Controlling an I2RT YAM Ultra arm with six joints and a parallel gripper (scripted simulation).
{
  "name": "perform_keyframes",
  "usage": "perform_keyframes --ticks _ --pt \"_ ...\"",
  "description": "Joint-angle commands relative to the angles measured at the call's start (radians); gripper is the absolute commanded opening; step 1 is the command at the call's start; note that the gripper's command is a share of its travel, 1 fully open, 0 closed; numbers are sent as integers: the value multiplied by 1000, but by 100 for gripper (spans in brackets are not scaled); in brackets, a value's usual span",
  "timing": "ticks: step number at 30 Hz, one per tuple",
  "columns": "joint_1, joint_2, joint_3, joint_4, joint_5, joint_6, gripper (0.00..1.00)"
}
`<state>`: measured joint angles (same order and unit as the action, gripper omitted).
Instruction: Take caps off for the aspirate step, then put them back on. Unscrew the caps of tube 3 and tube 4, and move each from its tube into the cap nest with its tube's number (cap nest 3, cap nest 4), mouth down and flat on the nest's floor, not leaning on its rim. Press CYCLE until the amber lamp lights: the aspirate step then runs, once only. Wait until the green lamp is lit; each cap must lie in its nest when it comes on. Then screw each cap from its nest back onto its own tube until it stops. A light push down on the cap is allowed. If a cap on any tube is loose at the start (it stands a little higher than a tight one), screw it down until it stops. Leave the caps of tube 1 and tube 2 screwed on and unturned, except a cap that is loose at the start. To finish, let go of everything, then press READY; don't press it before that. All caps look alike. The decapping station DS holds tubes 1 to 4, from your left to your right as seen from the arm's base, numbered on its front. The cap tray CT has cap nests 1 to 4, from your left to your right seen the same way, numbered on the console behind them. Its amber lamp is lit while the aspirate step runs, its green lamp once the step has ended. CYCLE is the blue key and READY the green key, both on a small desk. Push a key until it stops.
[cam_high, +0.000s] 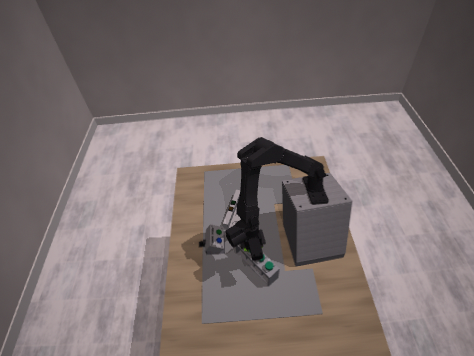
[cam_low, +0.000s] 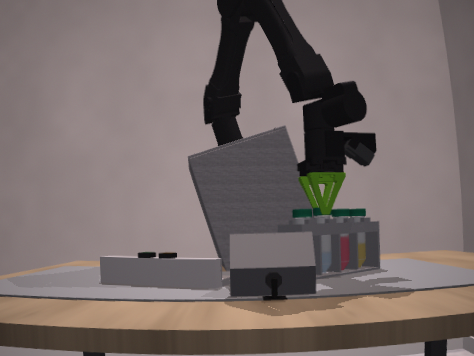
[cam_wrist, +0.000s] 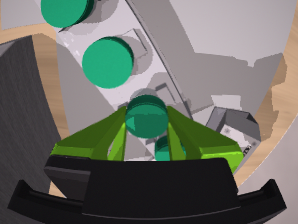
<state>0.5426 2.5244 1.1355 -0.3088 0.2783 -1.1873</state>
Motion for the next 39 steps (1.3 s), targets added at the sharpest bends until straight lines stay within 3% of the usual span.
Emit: perform_keyframes --ticks 1,6,13,14,26,31,34,36,38,39 --pt "6 -12 1 -1 -1 -258 0" --pt "6 -12 1 -1 -1 -398 0" --pt "6 -12 1 -1 -1 -399 0" --pt "6 -12 1 -1 -1 -399 49" --pt "6 -11 1 -1 -1 -399 49" --pt "8 -19 1 -9 -1 12 49" --pt "8 -21 0 -10 -1 104 49" --pt "9 -23 1 -14 -1 257 49" --pt "9 -23 1 -14 -1 257 49" --pt "10 -25 1 -15 -1 355 49"
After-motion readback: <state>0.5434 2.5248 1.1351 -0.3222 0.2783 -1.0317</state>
